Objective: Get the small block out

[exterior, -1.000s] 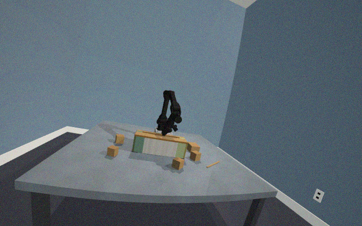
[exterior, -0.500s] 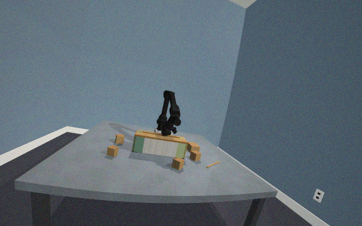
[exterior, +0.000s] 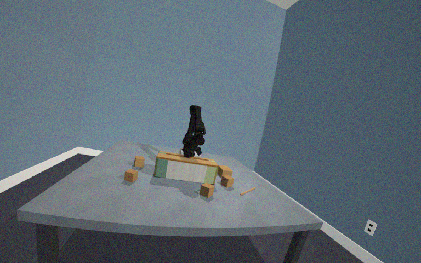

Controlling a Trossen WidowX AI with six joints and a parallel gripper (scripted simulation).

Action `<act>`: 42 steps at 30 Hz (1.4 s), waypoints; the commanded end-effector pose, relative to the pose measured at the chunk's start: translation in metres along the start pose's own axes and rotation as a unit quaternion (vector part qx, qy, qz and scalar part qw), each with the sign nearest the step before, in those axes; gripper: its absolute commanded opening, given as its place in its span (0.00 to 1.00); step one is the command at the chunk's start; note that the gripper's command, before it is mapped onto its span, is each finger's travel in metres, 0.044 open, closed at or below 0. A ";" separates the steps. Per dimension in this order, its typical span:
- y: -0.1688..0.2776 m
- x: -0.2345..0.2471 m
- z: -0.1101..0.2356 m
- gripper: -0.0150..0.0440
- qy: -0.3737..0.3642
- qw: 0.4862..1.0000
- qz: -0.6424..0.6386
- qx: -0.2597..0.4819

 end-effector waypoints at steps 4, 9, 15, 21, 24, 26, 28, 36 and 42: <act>0.016 0.000 -0.005 0.93 0.002 1.000 0.001 -0.001; 0.028 -0.001 -0.009 0.93 0.002 1.000 0.001 0.000; 0.028 -0.002 -0.009 0.93 0.002 1.000 0.001 0.000; 0.023 -0.002 -0.007 0.93 0.002 1.000 0.001 0.000; 0.023 -0.002 -0.008 0.93 0.002 1.000 0.001 0.000; 0.025 -0.002 -0.008 0.93 0.002 1.000 0.001 0.000; 0.027 -0.003 -0.009 0.93 0.002 1.000 0.001 0.000; 0.035 -0.003 -0.011 0.93 0.002 1.000 0.001 0.000; 0.040 -0.003 -0.013 0.93 0.002 1.000 0.001 0.000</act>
Point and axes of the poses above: the point midway between the two fingers, 35 mm back from their tips, its own z axis back along the fingers, its own x axis across the jaws, y = z × x, the point moved 7 cm from there along z, back along the fingers, and after that the axes turned 3 degrees about -z, right-handed, at the moved point
